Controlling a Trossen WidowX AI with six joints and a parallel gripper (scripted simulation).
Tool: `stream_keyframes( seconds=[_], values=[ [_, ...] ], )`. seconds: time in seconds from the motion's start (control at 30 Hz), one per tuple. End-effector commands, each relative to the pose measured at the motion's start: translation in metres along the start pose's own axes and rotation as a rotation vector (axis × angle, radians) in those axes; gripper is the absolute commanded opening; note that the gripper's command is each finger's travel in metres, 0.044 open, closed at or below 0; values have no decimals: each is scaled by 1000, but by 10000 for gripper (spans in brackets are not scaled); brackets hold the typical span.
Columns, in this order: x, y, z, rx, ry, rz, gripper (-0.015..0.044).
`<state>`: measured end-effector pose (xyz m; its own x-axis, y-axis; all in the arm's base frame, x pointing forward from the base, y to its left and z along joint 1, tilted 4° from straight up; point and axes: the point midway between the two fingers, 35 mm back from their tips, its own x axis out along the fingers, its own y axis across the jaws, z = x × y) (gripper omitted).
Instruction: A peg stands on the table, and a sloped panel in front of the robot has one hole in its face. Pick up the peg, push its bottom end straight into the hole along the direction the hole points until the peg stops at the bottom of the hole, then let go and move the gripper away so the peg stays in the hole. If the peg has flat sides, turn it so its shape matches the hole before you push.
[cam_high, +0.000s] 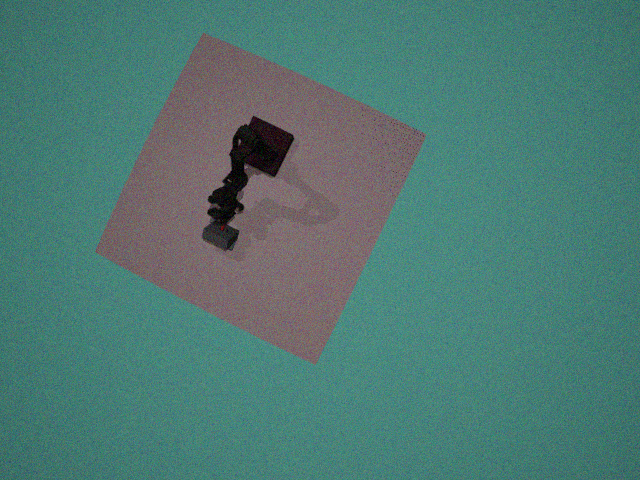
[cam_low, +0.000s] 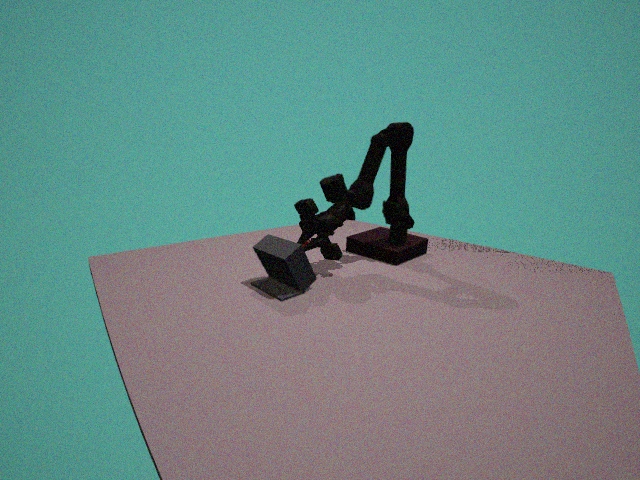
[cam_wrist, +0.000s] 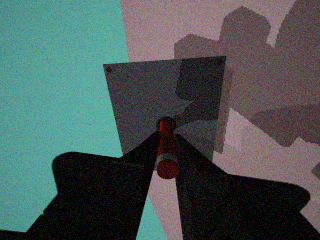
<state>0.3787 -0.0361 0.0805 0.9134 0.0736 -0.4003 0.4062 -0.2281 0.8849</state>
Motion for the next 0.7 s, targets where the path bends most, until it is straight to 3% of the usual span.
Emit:
stream_keyframes(
  seconds=[0.0,0.67],
  values=[
    [3,0,1,5,-4,0,0],
    [9,0,0,0,0,1,0]
  ],
)
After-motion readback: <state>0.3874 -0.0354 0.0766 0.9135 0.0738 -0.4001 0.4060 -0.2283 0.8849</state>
